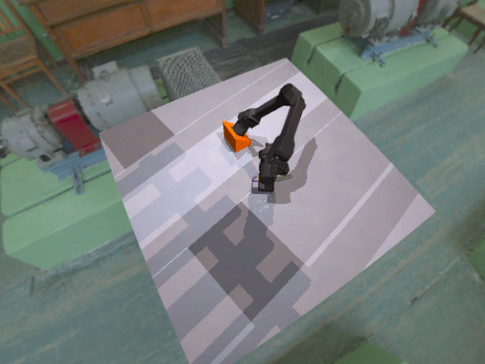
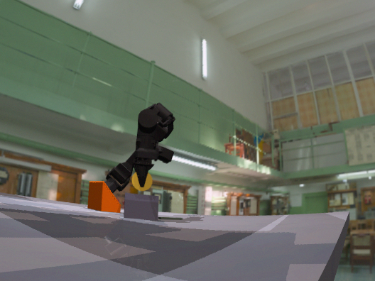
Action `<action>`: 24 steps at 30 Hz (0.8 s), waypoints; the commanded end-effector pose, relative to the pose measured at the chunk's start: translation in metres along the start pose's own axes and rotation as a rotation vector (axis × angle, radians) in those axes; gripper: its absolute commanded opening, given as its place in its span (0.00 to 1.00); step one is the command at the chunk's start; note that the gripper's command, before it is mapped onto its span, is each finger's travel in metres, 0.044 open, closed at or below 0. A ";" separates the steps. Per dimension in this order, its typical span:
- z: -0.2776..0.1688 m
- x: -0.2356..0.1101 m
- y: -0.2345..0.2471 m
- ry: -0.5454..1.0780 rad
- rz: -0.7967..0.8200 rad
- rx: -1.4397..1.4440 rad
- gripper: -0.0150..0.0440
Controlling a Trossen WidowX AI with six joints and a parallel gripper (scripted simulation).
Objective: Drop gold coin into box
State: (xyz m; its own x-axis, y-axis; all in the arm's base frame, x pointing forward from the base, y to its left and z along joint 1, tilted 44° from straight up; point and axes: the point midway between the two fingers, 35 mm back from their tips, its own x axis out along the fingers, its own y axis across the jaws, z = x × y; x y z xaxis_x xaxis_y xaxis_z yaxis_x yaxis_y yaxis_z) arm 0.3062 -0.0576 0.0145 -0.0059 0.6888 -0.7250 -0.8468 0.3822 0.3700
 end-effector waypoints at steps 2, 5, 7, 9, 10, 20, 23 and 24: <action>-0.001 0.003 0.001 -0.003 0.004 0.008 0.25; -0.001 0.004 0.001 -0.003 0.004 0.009 0.25; -0.001 0.005 0.001 -0.003 0.004 0.009 0.25; -0.001 0.005 0.001 -0.003 0.004 0.009 0.25; -0.001 0.006 0.001 -0.003 0.004 0.009 0.25; -0.001 0.009 0.001 -0.003 0.004 0.008 0.25; -0.001 0.010 0.001 -0.003 0.004 0.008 0.25; -0.001 0.011 0.001 -0.003 0.004 0.008 0.25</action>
State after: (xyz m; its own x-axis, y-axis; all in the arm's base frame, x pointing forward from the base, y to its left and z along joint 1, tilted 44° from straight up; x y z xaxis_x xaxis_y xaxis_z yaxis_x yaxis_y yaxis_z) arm 0.3062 -0.0522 0.0085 -0.0053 0.6888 -0.7250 -0.8465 0.3828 0.3699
